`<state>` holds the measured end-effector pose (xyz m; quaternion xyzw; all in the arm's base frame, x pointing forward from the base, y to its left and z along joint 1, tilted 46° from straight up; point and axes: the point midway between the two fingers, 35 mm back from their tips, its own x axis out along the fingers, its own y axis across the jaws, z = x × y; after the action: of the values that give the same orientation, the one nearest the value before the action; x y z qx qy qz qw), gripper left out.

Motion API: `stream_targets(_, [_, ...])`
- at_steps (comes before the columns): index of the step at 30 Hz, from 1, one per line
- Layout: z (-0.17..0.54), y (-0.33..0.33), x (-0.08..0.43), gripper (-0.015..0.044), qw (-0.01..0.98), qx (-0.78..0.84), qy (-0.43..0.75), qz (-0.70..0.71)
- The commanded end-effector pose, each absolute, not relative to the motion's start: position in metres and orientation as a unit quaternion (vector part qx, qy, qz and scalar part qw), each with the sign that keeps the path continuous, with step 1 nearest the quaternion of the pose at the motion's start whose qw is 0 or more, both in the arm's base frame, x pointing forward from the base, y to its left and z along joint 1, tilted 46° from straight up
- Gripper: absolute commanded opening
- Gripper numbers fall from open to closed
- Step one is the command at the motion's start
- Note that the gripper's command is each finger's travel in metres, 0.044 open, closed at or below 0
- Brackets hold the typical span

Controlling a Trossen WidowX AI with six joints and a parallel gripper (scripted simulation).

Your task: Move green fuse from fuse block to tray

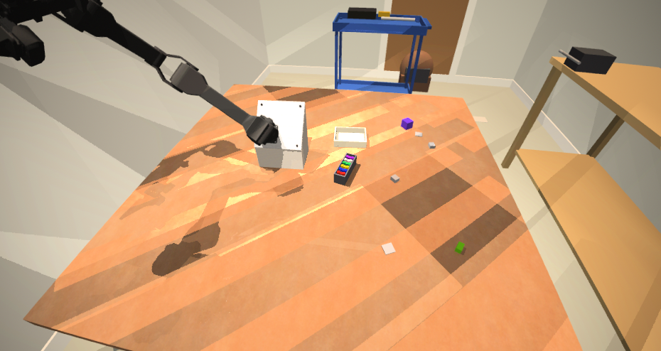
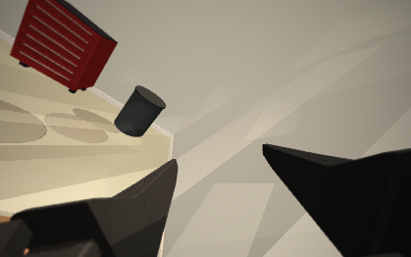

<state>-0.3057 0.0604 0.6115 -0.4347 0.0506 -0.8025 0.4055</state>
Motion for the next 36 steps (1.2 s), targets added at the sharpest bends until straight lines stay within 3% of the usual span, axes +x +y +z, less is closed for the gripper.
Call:
stream_targets(1, [0.613,0.059,-0.304,0.0374,0.408,-0.435,0.051,-0.801])
stream_targets(13, [0.648,-0.039,-0.166,0.0065,0.549,-0.448,0.045,-0.704])
stream_targets(19, [0.649,-0.065,-0.115,0.0065,0.594,-0.444,0.048,-0.669])
stream_targets(36, [0.573,-0.149,0.137,0.0065,0.778,-0.358,0.117,-0.503])
